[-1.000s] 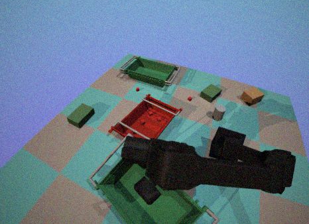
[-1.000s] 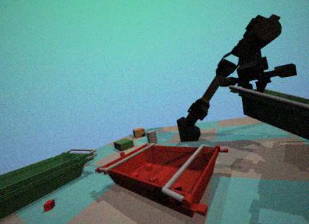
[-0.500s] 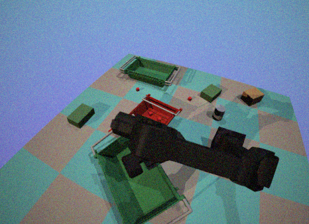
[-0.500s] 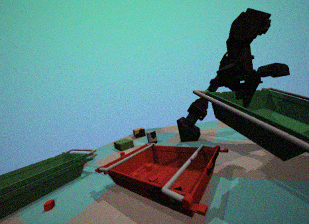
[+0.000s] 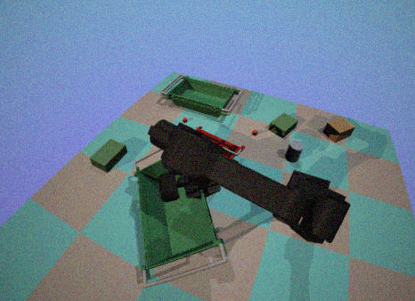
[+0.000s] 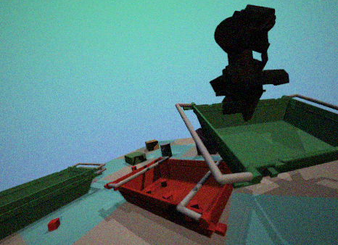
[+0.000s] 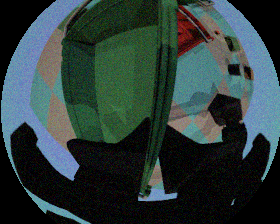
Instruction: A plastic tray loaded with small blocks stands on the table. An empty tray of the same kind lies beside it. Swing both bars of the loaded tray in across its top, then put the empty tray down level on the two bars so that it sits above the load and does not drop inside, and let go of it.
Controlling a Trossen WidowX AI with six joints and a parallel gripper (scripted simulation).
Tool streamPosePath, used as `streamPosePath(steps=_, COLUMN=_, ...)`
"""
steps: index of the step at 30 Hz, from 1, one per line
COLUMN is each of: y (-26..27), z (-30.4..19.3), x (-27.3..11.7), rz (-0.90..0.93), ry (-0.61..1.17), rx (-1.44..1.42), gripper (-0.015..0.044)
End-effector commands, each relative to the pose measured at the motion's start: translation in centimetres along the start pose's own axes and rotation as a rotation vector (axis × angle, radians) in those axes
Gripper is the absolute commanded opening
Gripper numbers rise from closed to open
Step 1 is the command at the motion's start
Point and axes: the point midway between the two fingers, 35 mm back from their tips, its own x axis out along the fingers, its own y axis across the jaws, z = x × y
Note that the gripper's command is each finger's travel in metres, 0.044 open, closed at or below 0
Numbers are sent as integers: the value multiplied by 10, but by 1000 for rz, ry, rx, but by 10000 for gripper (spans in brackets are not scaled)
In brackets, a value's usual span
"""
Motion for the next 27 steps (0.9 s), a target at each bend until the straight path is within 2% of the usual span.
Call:
streamPosePath(steps=1, y=1, z=18, x=-8, rz=22, ry=-15, rx=62, gripper=0)
streamPosePath(steps=27, y=-41, z=130, x=-11, rz=43, ry=41, rx=506, gripper=0)
